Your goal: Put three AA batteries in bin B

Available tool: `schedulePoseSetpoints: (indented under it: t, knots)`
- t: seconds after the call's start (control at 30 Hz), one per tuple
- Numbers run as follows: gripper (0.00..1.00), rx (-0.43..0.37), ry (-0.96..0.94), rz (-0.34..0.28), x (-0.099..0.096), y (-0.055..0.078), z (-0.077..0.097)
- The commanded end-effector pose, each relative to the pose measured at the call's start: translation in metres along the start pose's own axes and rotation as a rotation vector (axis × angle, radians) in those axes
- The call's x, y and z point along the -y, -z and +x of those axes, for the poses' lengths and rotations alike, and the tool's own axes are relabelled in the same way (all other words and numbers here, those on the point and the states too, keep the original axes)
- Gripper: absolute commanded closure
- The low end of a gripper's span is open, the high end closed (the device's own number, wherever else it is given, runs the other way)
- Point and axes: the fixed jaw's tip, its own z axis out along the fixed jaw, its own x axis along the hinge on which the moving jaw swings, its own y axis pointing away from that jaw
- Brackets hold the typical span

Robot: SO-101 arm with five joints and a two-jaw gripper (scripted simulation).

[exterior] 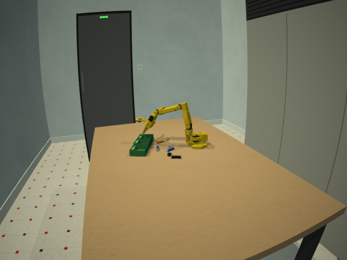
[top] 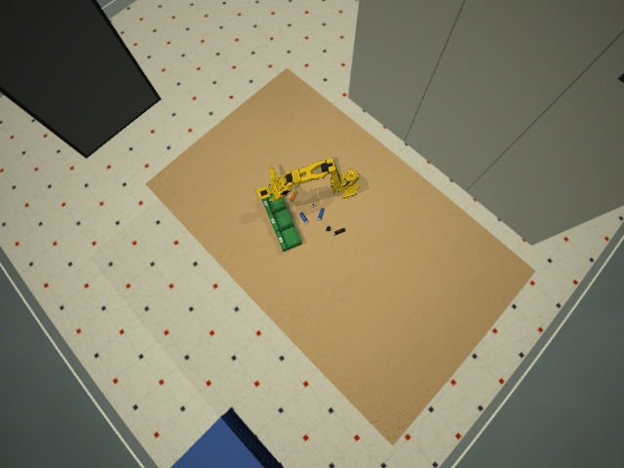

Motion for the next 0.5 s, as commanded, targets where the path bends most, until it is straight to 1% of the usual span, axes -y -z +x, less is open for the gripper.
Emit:
schedulePoseSetpoints:
  t: [0.0, 0.47]
  knots:
    - [0.0, 0.07, 0.002, 0.019, 0.0058, 0.0076, -0.0159]
    - [0.0, 0.067, 0.0, 0.015, 0.0043, 0.0076, -0.0164]
